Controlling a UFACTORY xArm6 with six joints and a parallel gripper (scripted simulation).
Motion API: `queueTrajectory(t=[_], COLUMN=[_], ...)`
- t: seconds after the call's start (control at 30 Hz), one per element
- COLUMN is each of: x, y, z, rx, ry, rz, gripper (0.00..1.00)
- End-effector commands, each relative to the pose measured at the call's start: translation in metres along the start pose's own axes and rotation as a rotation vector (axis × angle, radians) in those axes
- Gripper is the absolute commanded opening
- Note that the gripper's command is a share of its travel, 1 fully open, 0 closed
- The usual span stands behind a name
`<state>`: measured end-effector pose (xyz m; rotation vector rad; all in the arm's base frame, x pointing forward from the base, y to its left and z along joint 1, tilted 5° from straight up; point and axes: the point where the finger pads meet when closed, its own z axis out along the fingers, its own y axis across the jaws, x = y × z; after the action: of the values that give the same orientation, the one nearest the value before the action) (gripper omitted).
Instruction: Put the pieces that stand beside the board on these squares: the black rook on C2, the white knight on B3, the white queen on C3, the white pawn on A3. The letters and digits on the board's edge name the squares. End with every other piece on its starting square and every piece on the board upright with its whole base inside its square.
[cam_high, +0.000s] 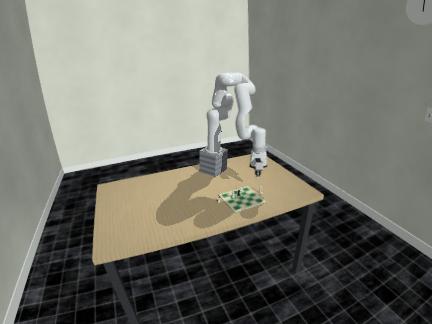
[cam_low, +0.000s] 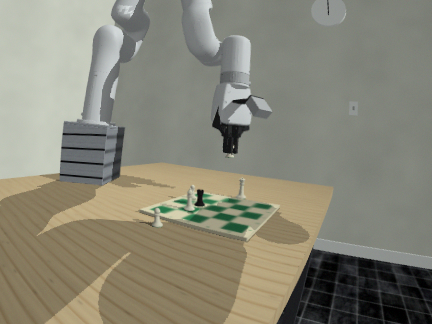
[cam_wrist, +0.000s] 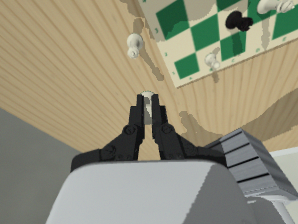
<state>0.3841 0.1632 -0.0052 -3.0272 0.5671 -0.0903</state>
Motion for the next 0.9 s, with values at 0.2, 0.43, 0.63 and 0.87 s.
queueTrajectory(t=[0.2, 0.43, 0.63, 0.87], x=[0.035, 0.08, 0.08, 0.08], y=[0.026, 0.073, 0.073, 0.073], z=[-0.004, -0.008, -0.008, -0.008], rx=[0.002, 0.004, 0.004, 0.004], ry=[0.003, 0.003, 0.003, 0.003], rz=[0.126, 0.317, 0.317, 0.317], gripper=[0.0, 0.0, 0.0, 0.0])
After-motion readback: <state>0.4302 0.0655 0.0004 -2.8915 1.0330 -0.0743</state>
